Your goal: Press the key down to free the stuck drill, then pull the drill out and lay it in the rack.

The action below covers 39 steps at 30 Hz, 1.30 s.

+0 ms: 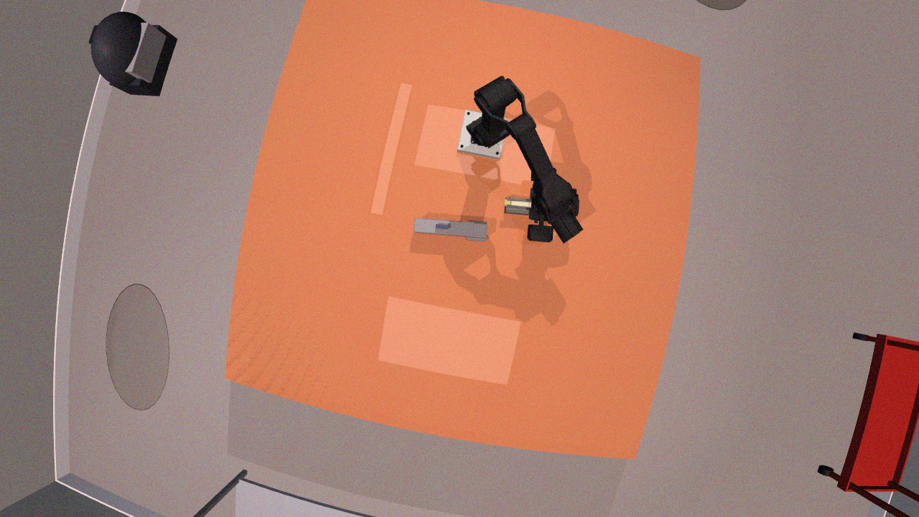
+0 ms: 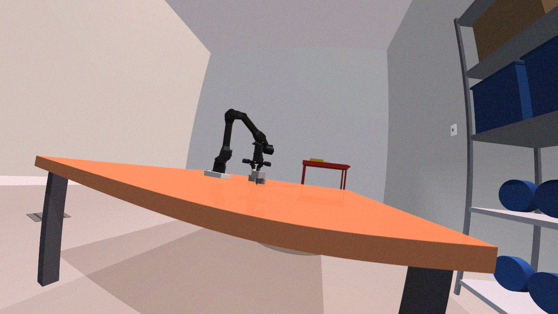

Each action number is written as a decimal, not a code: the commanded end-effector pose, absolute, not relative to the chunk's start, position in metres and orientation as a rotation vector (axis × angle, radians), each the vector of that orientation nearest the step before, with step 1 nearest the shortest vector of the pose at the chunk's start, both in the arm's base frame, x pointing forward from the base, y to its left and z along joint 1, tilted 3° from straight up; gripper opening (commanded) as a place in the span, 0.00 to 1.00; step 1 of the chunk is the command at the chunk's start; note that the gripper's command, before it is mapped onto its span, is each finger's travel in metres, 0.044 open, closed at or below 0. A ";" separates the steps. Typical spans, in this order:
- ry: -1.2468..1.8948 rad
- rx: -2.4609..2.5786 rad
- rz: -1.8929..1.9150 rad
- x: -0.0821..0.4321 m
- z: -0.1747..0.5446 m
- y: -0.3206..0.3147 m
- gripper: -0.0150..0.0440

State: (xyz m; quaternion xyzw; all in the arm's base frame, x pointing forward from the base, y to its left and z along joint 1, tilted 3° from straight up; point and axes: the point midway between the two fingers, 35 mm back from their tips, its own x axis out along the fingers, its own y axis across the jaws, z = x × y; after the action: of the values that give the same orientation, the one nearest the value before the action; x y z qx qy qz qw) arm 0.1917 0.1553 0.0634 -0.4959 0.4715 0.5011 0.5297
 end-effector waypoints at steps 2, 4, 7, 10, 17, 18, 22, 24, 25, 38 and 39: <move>1.126 -1.184 1.189 0.193 0.058 0.155 0.25; 1.126 -1.184 1.189 0.193 0.057 0.155 0.25; 1.126 -1.184 1.189 0.193 0.054 0.156 0.25; 1.126 -1.184 1.189 0.193 0.050 0.156 0.25; 1.126 -1.184 1.189 0.193 0.040 0.157 0.25; 1.126 -1.184 1.189 0.193 0.039 0.157 0.25; 1.126 -1.184 1.189 0.194 0.035 0.157 0.25; 1.126 -1.184 1.189 0.194 0.033 0.158 0.25; 1.126 -1.184 1.189 0.195 0.032 0.158 0.25; 1.126 -1.184 1.189 0.195 0.026 0.156 0.25; 1.126 -1.184 1.189 0.195 0.026 0.156 0.25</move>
State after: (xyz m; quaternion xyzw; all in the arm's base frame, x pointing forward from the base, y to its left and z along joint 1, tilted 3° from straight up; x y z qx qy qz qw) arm 0.1944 0.1589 0.0333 -0.4937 0.4691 0.5008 0.5342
